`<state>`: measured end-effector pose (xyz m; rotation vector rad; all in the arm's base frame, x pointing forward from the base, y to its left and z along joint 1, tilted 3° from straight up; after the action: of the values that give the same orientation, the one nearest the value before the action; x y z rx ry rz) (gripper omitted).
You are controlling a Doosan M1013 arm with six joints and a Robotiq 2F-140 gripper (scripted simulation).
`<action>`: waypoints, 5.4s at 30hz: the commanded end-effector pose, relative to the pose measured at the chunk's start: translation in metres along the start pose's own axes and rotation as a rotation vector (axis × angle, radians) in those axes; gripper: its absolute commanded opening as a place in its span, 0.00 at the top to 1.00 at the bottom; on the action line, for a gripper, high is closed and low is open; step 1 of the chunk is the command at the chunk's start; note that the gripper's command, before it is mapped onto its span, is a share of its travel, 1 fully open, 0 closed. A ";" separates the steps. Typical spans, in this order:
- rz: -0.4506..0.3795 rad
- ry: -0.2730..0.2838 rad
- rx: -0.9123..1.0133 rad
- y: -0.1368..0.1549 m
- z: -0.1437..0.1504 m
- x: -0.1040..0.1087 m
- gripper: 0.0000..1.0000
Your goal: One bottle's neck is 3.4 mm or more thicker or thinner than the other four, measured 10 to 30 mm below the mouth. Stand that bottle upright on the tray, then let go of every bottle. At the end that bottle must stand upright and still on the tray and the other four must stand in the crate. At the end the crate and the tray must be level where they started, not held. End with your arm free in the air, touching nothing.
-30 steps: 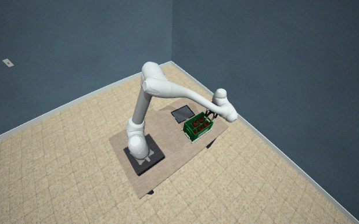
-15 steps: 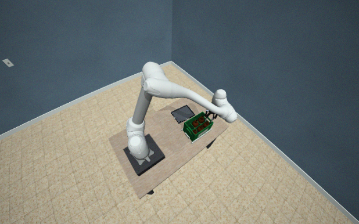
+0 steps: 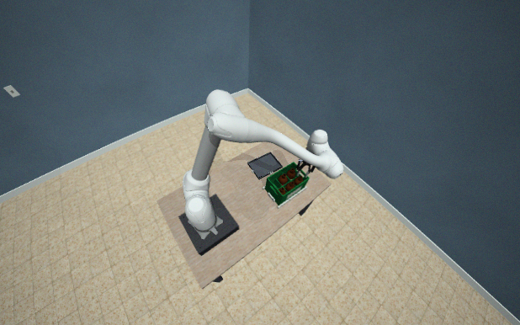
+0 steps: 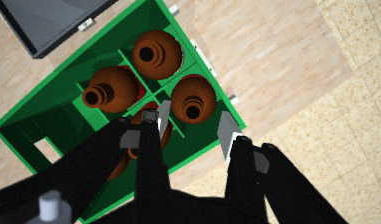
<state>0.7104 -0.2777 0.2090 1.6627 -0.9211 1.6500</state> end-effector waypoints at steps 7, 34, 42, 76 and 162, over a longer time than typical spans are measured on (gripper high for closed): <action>-0.004 -0.002 0.009 0.001 -0.002 -0.004 0.62; -0.004 -0.002 0.009 0.001 -0.002 -0.004 0.62; -0.004 -0.002 0.009 0.001 -0.002 -0.004 0.62; -0.004 -0.002 0.009 0.002 -0.003 -0.004 0.62; -0.004 -0.002 0.009 0.002 -0.004 -0.047 0.62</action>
<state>0.7090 -0.2756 0.1667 1.6624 -0.9183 1.6498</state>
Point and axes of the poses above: the point where the finger pads meet when closed, its own x axis back along the fingers, its own z axis across the jaws, y = z × x, the point moved 7 cm from there along x, back along the fingers, and after that the axes turned 1 degree about x, right-handed, at the moved point
